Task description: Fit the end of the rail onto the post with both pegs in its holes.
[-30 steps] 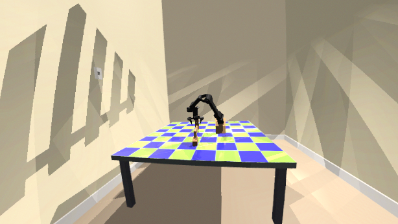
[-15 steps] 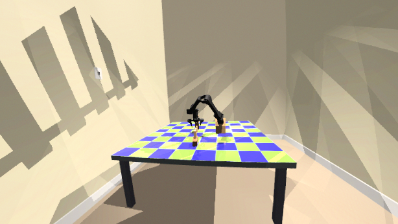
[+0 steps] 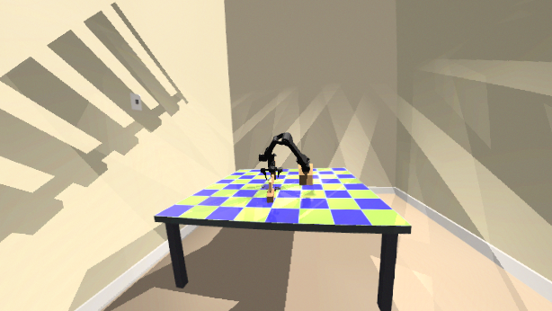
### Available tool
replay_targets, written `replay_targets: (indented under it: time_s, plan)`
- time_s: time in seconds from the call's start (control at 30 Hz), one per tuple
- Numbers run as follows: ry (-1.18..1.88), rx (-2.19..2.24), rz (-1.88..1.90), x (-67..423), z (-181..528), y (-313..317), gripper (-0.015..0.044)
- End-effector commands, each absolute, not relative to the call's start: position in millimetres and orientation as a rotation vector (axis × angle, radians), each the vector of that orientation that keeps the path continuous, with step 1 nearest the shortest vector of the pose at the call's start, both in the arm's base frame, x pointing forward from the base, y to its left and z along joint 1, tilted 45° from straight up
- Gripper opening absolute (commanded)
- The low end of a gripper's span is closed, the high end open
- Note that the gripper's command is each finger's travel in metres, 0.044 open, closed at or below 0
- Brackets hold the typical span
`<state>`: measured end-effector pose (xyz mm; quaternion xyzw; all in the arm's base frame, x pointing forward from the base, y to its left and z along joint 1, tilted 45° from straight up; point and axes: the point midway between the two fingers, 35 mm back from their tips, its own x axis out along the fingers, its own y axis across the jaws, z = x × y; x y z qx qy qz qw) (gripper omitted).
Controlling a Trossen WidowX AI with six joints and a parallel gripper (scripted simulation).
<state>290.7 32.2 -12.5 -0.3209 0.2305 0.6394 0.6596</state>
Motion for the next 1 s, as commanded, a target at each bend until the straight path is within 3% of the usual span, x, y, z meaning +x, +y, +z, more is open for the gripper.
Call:
replay_targets:
  time_s: [0.0,0.3,0.8,0.97]
  plan:
    - [0.522,-0.716,1.448,289.4,-17.4,37.7,0.044]
    - [0.52,-0.714,1.449,288.9,-25.0,46.4,0.044]
    - [0.52,-0.714,1.449,288.9,-25.0,46.4,0.0046]
    - [0.52,-0.714,1.449,288.9,-25.0,46.4,0.0013]
